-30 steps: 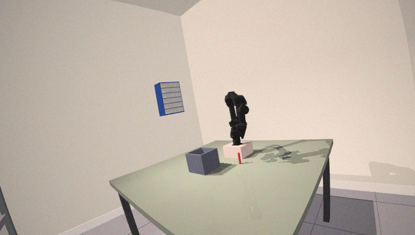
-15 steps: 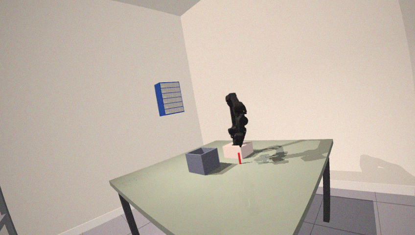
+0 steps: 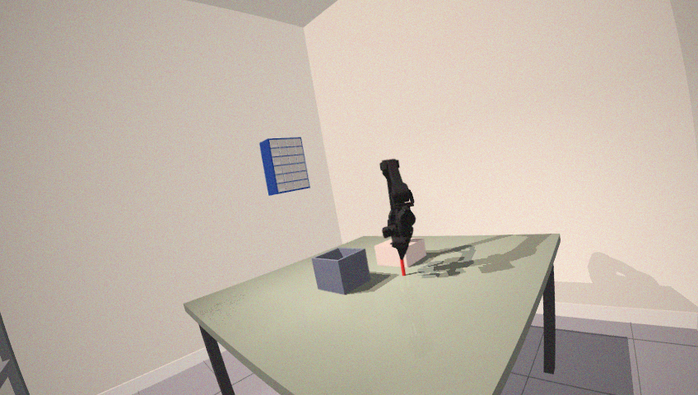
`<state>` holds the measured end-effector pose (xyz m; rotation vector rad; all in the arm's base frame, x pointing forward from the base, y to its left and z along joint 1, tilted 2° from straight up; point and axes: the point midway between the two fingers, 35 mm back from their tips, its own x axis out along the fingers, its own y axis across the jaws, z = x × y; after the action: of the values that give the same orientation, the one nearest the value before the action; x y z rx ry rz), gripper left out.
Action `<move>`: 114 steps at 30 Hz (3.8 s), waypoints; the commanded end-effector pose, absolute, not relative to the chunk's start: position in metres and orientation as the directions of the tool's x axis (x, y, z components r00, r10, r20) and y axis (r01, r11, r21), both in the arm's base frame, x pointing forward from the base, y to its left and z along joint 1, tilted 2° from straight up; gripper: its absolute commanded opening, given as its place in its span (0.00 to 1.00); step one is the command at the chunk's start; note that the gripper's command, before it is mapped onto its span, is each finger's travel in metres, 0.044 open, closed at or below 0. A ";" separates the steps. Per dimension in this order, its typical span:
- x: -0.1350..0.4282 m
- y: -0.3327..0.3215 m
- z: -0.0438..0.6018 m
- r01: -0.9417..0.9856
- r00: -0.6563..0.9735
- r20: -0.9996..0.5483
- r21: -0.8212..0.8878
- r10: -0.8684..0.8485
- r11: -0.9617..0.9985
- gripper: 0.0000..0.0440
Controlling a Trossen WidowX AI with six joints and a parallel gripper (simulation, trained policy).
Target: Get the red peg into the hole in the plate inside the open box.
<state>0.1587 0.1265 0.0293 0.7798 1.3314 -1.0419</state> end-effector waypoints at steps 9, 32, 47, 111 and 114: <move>0.156 0.113 -0.009 0.941 -0.066 -0.982 -0.121 -0.177 0.317 0.88; 0.178 0.127 -0.034 0.941 -0.013 -0.993 -0.052 -0.117 0.334 0.00; 0.200 0.136 -0.002 0.953 0.071 -0.996 0.055 -0.044 0.298 0.00; 0.300 -0.010 0.126 0.972 0.184 -0.976 0.164 -0.112 0.167 0.00; 0.302 -0.018 0.123 0.975 0.172 -0.979 0.153 -0.112 0.162 0.00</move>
<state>0.3001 -0.0114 0.1274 1.0852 1.0496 -1.0229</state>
